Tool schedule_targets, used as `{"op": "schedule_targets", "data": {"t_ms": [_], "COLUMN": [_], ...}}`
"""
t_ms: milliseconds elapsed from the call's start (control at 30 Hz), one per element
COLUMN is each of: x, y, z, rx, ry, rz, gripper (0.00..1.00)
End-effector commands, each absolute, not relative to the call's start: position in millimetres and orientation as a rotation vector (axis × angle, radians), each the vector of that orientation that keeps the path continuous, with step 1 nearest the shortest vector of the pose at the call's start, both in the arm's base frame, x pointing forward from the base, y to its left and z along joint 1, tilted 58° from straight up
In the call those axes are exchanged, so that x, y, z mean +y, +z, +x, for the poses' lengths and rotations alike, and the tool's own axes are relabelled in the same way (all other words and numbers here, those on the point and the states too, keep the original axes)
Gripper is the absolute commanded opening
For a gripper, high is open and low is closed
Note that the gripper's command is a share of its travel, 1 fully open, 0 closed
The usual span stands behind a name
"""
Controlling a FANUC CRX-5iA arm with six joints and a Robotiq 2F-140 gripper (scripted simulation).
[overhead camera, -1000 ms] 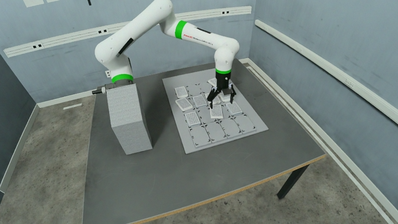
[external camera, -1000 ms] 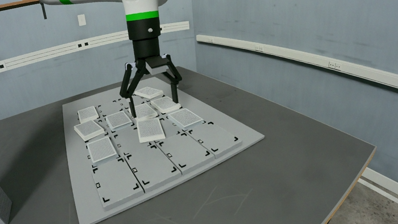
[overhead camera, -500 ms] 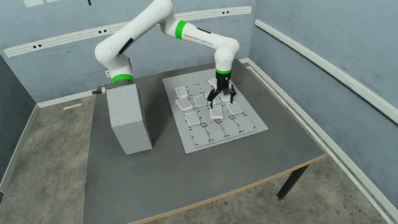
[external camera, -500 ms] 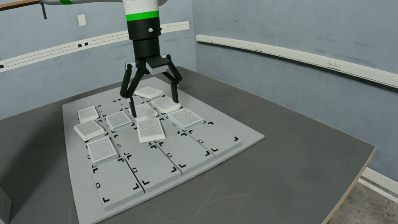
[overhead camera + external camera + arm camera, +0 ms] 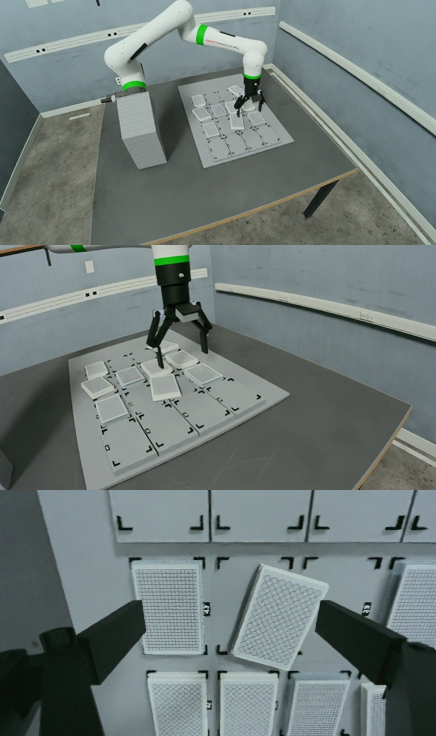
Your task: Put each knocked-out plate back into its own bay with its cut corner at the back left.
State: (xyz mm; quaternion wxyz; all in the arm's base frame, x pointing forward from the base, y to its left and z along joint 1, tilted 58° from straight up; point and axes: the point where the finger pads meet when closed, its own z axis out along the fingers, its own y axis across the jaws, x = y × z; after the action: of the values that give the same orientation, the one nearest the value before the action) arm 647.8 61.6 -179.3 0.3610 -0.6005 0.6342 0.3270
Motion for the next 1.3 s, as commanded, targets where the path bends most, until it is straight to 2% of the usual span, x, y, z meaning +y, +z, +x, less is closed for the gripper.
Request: {"op": "schedule_targets", "data": {"t_ms": [0, 433, 1267], "x": [59.3, 56.4, 56.4], "y": [-178.8, -178.0, -178.0], "z": [665.7, 708.7, 708.7], "rx": [1.634, 1.635, 1.635], "ry": [0.842, 0.842, 0.842], "rz": [-1.547, -1.547, -1.547], "gripper": [1.0, 1.0, 1.0]}}
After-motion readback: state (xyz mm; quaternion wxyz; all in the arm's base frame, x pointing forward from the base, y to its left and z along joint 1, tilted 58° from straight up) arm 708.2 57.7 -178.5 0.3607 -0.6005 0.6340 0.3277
